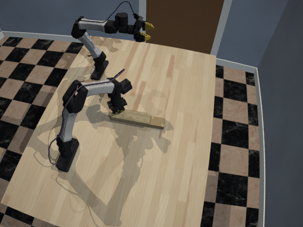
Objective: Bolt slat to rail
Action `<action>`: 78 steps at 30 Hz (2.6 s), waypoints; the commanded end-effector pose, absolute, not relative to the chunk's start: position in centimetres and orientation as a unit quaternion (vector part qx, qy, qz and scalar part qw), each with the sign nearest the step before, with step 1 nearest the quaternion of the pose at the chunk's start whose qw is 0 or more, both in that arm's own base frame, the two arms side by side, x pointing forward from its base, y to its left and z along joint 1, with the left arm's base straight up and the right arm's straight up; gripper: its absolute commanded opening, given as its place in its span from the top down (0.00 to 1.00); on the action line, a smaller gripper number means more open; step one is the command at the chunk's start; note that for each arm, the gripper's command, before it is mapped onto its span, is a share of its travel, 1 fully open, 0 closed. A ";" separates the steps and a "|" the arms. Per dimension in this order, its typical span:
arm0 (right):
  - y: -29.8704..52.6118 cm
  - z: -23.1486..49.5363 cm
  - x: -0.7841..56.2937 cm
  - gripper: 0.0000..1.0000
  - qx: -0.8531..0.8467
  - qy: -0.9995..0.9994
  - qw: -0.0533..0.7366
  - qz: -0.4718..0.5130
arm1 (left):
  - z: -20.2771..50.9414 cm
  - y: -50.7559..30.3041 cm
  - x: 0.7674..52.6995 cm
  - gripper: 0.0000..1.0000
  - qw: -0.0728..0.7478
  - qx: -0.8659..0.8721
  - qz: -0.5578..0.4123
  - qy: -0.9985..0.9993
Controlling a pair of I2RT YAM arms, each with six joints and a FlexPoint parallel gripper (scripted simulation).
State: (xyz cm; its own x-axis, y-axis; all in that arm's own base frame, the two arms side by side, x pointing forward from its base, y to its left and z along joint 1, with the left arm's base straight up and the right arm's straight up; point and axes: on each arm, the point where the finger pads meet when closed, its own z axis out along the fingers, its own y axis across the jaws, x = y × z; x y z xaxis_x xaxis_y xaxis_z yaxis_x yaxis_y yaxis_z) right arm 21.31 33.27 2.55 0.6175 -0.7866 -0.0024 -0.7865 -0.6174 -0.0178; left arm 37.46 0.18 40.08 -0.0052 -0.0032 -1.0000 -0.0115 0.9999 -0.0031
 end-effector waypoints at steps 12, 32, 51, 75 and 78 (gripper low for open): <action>33.5 2.4 21.4 0.86 -0.855 0.518 0.010 -0.001 | 40.8 0.1 37.3 0.00 0.712 -0.004 0.003 0.702; 33.5 2.2 21.4 0.86 -0.617 0.787 0.001 -0.001 | 40.8 0.1 37.3 0.00 0.712 -0.004 0.003 0.702; 33.5 2.2 21.4 0.86 -0.319 0.948 -0.001 -0.002 | 40.8 0.1 37.3 0.00 0.712 -0.004 0.003 0.702; 33.5 2.2 21.4 0.86 0.074 0.997 -0.005 -0.004 | 40.8 0.1 37.3 0.00 0.712 -0.004 0.003 0.702; 33.5 2.2 21.4 0.86 0.134 0.991 -0.005 -0.004 | 40.8 0.1 37.3 0.00 0.712 -0.004 0.003 0.702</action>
